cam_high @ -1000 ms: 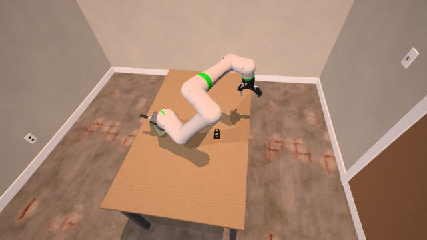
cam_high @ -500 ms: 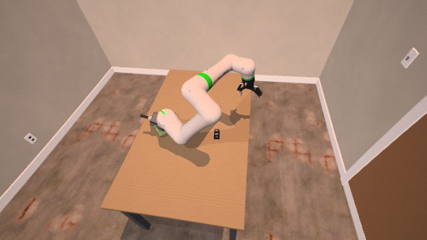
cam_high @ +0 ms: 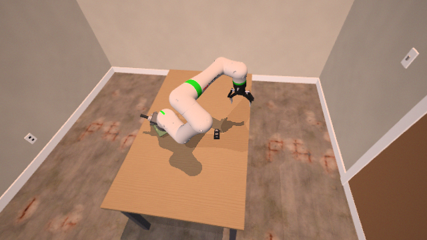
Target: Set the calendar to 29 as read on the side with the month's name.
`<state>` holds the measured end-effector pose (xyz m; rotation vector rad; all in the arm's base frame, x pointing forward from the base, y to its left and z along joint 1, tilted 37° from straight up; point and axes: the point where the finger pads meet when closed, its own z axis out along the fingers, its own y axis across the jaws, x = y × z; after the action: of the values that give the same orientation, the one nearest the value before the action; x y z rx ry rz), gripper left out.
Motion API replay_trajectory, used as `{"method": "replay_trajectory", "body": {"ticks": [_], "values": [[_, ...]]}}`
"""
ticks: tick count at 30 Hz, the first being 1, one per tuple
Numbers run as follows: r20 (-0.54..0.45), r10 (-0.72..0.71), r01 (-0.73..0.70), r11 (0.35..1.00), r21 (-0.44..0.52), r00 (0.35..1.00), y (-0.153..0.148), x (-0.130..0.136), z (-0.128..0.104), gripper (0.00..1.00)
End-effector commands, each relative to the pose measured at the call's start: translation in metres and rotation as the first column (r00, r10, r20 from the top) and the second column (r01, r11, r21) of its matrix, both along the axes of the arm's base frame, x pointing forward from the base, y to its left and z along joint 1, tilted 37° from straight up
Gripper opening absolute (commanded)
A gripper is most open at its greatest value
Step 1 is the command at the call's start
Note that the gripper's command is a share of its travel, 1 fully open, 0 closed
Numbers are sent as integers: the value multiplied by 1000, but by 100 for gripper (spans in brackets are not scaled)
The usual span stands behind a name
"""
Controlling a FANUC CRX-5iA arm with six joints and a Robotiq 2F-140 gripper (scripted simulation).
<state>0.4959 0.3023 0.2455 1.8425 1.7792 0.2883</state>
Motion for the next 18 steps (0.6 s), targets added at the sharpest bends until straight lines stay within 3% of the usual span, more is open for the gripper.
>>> {"method": "replay_trajectory", "body": {"ticks": [1,2,3,4,6,7,9,10,12,13,15,16,18], "values": [[-5,13,-13,1000,-17,1000,-17,-17,7,100],[-22,29,-30,998,-53,999,-46,-36,10,100],[-22,29,-30,998,-53,999,-46,-36,10,100],[-41,45,-48,995,-88,998,-74,-54,12,100],[-41,45,-48,995,-88,998,-76,-56,12,100],[-60,59,-66,990,-123,996,-102,-72,12,100],[-60,59,-66,990,-123,996,-105,-74,12,100],[-79,73,-84,984,-155,994,-132,-91,10,100],[-79,73,-84,984,-155,994,-133,-91,11,100],[-98,84,-101,978,-183,992,-158,-106,8,100],[-98,84,-101,978,-183,992,-158,-106,8,100],[-114,94,-116,971,-208,989,-180,-118,5,100],[-114,94,-116,971,-208,989,-180,-118,5,100]]}}
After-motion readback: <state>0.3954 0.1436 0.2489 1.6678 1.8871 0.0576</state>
